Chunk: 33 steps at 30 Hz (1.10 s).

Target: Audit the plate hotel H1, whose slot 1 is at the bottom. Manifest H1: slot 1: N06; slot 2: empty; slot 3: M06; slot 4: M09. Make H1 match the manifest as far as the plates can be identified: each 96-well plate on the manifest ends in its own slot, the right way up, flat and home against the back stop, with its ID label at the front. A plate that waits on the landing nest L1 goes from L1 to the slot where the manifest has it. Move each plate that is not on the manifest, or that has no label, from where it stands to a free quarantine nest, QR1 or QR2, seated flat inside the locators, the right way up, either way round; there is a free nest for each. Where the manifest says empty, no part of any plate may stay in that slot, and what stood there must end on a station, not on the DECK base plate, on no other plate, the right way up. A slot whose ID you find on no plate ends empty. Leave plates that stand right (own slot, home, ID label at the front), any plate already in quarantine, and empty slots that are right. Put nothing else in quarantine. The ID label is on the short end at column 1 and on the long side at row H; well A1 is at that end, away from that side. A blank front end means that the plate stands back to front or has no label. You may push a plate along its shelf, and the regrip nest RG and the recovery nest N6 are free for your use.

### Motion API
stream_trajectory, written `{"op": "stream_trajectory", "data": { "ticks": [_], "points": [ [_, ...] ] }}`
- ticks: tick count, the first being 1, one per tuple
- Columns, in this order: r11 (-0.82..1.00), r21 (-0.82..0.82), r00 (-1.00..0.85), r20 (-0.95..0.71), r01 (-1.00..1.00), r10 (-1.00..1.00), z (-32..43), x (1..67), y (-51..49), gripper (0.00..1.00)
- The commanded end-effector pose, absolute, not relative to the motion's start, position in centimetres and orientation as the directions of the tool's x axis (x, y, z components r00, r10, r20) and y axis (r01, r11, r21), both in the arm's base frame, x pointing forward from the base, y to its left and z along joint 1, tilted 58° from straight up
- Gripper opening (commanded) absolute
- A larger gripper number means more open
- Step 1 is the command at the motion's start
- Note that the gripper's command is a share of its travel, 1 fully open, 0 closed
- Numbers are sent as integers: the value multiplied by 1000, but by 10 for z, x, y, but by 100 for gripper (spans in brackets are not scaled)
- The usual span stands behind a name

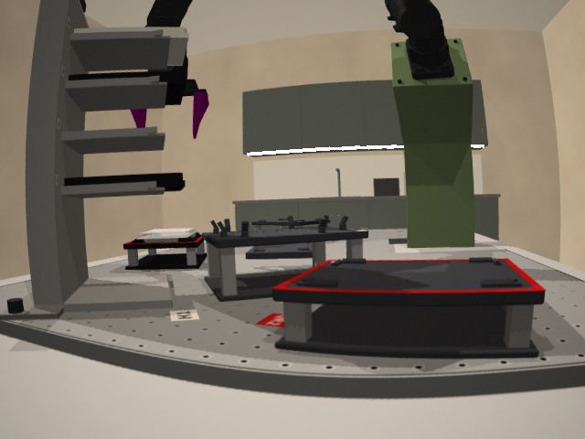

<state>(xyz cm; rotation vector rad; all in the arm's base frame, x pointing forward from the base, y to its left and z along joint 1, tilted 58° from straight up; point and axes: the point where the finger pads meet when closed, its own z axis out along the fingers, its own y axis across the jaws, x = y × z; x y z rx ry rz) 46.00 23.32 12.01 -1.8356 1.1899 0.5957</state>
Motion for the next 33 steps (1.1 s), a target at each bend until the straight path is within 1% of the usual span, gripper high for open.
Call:
{"op": "stream_trajectory", "data": {
  "ticks": [1,10,11,13,25,33],
  "points": [
    [-173,-452,473,-727,-875,-497,145,475,215,100],
    [-173,-453,474,-725,-875,-499,157,474,197,100],
    [-175,-421,450,-752,-890,-482,148,457,212,100],
    [-175,-421,450,-752,-890,-482,148,457,212,100],
    [6,-270,247,-887,-963,-391,157,418,224,100],
    [92,-180,141,-934,-979,-329,162,398,228,100]
  ]
}}
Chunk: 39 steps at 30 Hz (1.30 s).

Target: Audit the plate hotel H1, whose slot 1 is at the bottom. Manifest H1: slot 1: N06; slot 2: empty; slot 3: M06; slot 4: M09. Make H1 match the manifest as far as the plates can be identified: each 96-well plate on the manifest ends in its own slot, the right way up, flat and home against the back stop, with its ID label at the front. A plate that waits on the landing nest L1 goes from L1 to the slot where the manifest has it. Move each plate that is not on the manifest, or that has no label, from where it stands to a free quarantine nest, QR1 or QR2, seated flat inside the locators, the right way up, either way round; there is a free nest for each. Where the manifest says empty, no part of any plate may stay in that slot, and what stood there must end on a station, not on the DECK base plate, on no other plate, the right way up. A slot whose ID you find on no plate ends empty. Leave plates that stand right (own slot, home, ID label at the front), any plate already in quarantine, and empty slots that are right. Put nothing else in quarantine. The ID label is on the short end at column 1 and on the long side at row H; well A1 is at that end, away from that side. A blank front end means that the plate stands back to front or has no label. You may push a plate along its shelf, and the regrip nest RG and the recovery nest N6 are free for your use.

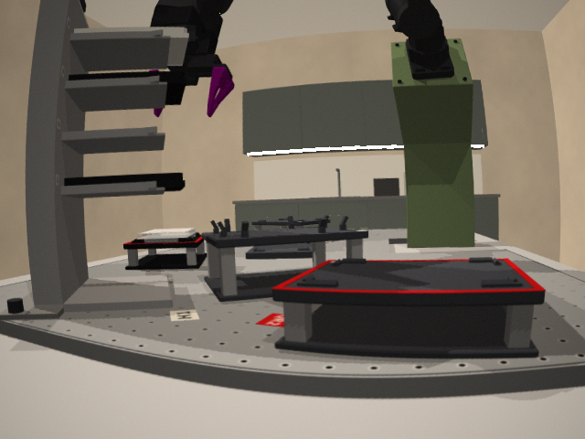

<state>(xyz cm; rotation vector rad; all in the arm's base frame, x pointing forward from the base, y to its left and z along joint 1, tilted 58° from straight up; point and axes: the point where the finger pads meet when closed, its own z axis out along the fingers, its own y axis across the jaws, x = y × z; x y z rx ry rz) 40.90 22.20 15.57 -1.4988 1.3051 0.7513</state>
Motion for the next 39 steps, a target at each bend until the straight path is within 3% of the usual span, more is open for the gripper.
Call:
{"op": "stream_trajectory", "data": {
  "ticks": [1,20,39],
  "points": [
    [106,-164,123,-940,-981,-318,163,395,228,100],
    [309,128,-162,-983,-942,-85,177,342,240,100],
    [415,439,-390,-898,-797,203,192,288,252,100]
  ]
}}
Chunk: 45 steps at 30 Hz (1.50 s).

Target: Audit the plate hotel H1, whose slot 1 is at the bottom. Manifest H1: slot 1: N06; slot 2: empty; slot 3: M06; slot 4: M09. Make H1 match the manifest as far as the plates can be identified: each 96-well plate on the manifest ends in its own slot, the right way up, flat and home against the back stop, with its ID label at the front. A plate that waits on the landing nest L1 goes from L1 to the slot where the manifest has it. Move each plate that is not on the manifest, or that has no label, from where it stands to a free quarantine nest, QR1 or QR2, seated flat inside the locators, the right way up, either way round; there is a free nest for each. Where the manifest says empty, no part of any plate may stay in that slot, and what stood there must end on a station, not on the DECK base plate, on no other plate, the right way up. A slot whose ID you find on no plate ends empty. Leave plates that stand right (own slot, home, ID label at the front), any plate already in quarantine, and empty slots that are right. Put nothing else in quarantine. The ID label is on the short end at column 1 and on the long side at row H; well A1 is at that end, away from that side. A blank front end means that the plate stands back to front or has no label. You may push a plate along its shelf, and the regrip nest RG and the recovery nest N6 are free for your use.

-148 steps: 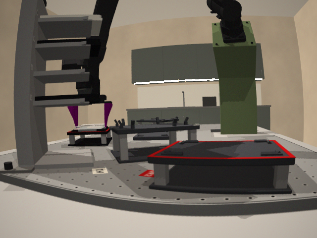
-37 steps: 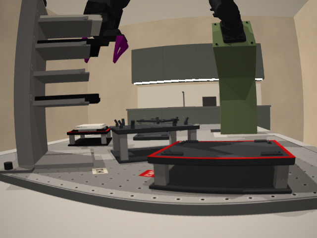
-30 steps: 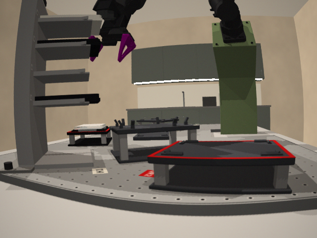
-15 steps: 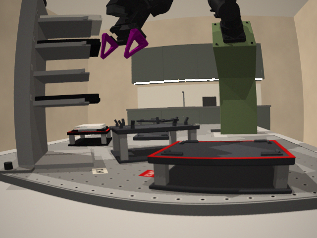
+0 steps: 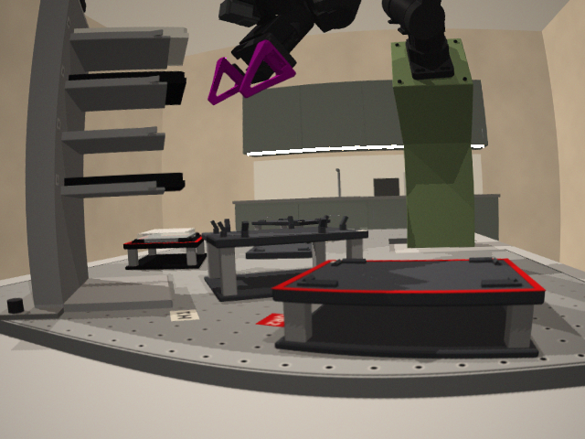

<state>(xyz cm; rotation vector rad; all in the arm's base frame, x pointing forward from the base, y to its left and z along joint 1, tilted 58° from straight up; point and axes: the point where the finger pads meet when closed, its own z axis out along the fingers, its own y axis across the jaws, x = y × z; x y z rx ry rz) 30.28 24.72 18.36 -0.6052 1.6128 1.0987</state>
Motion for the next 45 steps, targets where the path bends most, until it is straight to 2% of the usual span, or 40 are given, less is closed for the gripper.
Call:
{"op": "stream_trajectory", "data": {
  "ticks": [1,14,36,45],
  "points": [
    [417,457,-400,-889,-786,220,193,285,252,100],
    [433,648,-514,-762,-627,394,196,250,260,100],
    [436,640,-507,-768,-633,391,214,189,274,100],
    [445,642,-502,-767,-625,400,223,192,257,100]
  ]
}}
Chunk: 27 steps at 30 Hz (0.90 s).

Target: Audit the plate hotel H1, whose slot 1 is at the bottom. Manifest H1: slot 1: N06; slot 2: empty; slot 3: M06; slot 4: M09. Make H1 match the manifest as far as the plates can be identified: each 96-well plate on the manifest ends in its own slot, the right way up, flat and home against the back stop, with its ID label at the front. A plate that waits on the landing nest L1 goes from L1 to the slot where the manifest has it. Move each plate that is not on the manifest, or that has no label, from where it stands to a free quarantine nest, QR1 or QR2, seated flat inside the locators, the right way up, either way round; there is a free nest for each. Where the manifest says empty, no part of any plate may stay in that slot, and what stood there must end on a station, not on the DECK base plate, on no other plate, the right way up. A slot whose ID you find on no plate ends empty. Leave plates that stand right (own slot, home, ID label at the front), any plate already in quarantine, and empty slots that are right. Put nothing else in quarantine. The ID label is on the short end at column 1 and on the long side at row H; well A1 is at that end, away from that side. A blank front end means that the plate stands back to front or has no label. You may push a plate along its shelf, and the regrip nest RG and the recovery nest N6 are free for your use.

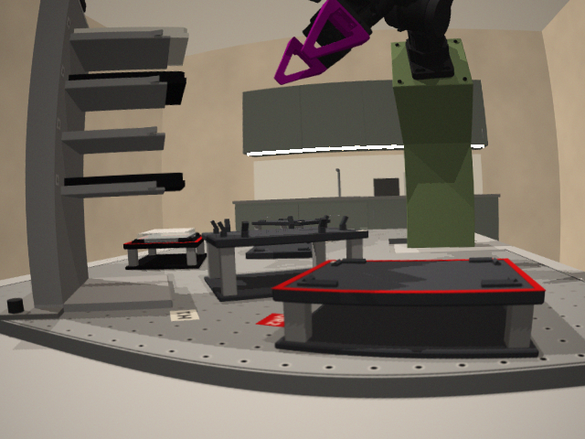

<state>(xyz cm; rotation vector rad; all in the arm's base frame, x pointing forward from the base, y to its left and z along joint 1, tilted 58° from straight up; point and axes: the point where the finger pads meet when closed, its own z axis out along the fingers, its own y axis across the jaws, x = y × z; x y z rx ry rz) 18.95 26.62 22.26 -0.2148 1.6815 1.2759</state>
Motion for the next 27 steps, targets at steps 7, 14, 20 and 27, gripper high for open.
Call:
{"op": "stream_trajectory", "data": {
  "ticks": [7,14,20,27],
  "points": [
    [441,644,-508,-765,-625,396,233,191,251,100],
    [431,639,-495,-768,-637,406,239,191,251,100],
    [431,639,-495,-768,-637,406,239,191,251,100],
    [431,639,-495,-768,-637,406,239,191,251,100]
  ]
}}
